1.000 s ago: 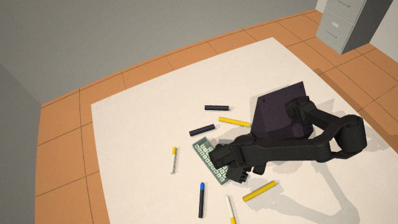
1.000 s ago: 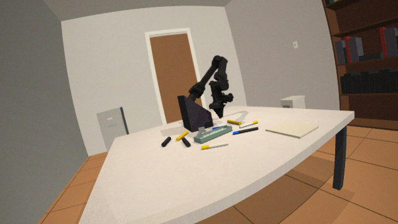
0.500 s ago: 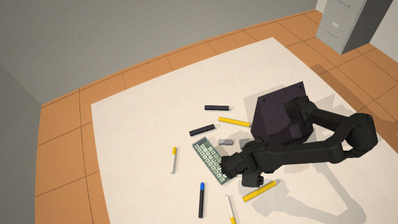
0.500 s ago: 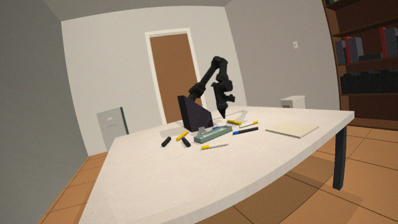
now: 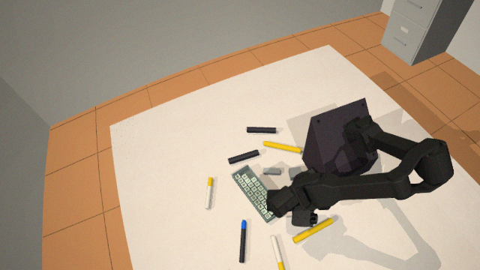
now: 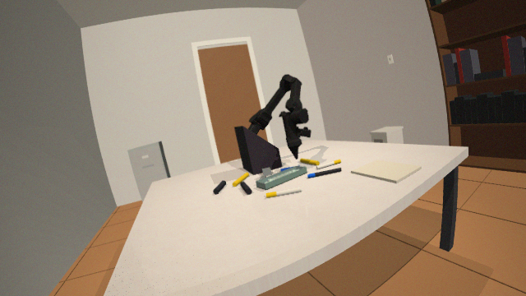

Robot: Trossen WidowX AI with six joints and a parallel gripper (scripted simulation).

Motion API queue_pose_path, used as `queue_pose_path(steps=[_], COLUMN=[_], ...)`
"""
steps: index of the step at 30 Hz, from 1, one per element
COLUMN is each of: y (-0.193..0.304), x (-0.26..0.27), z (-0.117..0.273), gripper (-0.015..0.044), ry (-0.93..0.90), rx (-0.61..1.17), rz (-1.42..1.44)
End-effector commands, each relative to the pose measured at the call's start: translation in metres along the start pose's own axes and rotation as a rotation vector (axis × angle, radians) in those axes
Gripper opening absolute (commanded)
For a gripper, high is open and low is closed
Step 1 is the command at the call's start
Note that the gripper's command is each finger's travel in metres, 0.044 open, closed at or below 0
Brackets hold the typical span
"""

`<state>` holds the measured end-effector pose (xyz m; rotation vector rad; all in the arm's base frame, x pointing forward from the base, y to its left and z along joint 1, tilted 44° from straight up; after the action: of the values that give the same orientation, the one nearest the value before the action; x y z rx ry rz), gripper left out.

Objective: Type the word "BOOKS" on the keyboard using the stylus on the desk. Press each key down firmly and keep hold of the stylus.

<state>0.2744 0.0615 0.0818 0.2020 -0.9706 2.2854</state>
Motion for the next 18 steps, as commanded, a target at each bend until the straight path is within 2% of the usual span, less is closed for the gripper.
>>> queue_pose_path(steps=[1,18], y=[0.003,0.003], x=[0.001,0.001], z=[-0.004,-0.017], gripper=[0.015,0.015], ry=[-0.002,-0.002], rx=[0.006,0.006], rz=[-0.011,-0.012])
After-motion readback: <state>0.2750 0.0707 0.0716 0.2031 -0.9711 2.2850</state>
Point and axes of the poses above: the point midway between the two fingers, 35 mm back from their tips, its own z axis back along the fingers, its own x axis across the jaws, y = z × x, the point moved 9 cm from there along z, back along the fingers, and after that the axes turned 11 degrees about -z, right-handed, at the moved point
